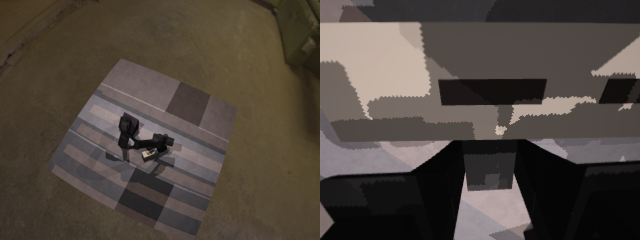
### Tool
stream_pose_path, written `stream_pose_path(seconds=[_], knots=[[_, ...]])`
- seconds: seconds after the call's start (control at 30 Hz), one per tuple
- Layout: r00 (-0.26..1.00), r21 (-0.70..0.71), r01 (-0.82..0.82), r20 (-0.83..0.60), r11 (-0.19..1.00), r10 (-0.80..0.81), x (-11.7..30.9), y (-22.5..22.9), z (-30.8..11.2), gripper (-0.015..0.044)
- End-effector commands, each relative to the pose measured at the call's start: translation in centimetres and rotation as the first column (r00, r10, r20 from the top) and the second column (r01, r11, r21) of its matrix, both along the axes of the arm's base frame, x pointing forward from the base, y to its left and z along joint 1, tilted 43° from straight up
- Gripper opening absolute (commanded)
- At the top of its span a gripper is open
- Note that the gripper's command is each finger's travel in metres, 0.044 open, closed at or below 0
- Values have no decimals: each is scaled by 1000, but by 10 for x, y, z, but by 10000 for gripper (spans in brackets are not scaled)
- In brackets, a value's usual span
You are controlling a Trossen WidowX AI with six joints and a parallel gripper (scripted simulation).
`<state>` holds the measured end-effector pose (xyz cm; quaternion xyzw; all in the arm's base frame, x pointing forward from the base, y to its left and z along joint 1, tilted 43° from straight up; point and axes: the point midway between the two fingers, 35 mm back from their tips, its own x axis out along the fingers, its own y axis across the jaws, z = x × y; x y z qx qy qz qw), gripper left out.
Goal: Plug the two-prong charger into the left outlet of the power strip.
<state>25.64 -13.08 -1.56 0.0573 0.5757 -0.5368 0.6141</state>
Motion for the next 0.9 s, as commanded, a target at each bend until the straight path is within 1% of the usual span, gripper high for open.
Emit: stream_pose_path(seconds=[0.0,0.87], knots=[[1000,-23,8,28,1000,-7,6,-8,2,0],[1000,-23,8,28,1000,-7,5,-5,3,0]])
